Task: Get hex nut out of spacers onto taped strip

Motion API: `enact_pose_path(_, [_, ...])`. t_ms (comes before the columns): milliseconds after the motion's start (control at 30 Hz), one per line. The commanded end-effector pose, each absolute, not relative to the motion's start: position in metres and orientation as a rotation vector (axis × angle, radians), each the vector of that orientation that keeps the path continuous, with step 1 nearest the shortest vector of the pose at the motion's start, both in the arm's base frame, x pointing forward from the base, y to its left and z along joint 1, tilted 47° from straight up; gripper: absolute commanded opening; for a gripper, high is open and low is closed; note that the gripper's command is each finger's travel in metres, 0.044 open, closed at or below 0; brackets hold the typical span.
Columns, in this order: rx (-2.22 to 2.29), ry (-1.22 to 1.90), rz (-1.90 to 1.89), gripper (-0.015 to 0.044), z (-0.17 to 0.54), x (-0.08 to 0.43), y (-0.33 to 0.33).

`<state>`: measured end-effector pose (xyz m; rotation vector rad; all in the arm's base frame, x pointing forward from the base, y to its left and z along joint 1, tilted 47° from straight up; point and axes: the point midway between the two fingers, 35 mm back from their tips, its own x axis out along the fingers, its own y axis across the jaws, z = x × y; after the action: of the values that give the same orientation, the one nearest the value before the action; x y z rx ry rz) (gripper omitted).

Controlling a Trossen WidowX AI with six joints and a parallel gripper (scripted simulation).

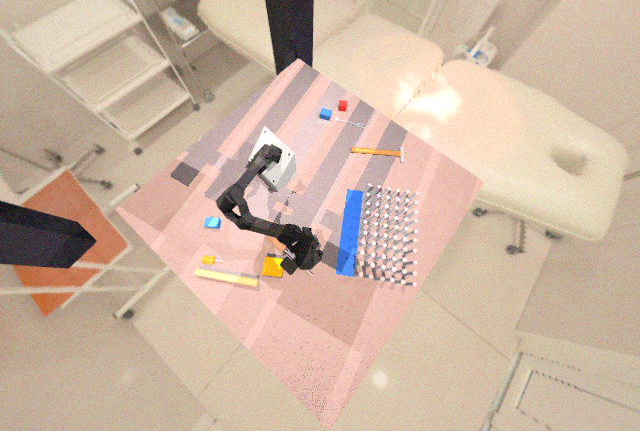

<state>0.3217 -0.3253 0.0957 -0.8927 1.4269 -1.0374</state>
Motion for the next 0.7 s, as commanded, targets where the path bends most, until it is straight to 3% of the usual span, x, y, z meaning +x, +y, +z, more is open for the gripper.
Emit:
enact_pose_path(0, [-0.897, 1.400, -1.049, 0.0440, 0.1295, 0.3328, -0.2928])
enact_pose_path(667, [-0.899, 1.396, -1.054, 0.0440, 0.1389, 0.3334, -0.2844])
